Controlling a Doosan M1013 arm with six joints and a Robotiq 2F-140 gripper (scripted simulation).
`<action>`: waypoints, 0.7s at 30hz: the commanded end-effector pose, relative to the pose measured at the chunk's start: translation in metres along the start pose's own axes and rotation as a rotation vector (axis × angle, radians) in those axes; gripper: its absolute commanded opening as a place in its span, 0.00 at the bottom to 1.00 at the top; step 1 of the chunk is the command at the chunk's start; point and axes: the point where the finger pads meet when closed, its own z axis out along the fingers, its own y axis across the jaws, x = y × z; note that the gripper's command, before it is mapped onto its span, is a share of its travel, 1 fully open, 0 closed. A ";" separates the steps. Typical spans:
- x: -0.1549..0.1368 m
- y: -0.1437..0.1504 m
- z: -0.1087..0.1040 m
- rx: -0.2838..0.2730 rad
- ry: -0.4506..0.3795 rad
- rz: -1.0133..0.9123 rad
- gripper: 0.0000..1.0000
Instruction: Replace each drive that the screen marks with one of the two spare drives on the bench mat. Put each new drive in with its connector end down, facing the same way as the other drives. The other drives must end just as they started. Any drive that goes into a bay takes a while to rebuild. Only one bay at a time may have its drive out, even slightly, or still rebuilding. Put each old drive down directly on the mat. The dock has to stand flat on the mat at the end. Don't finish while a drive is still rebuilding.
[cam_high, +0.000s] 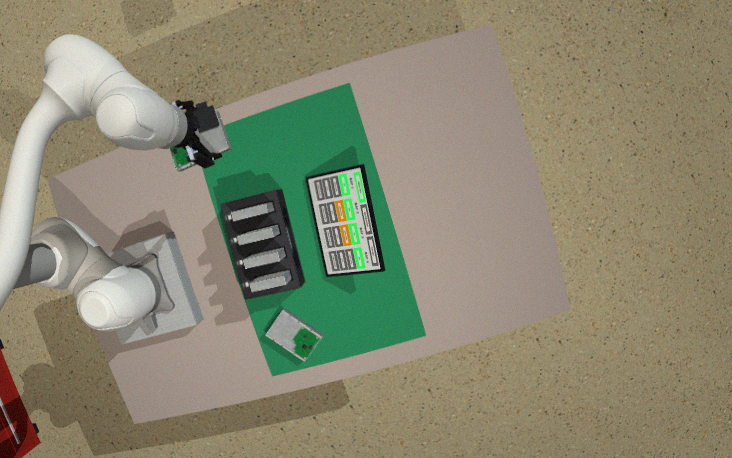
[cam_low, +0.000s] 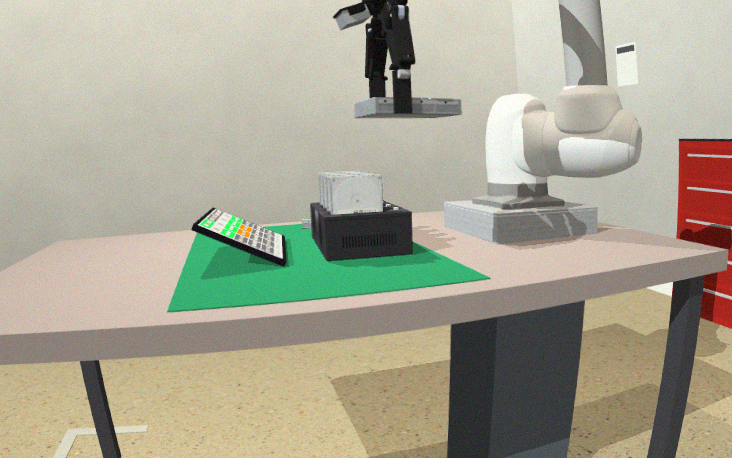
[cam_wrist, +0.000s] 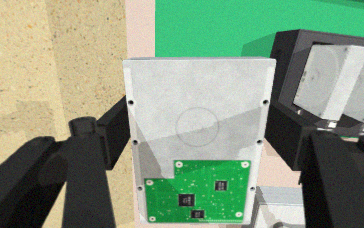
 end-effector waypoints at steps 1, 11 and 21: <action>0.000 0.000 -0.001 0.001 0.001 0.006 0.10; 0.000 0.000 -0.001 0.001 0.001 0.111 0.10; 0.000 0.000 -0.001 0.001 0.000 0.362 0.10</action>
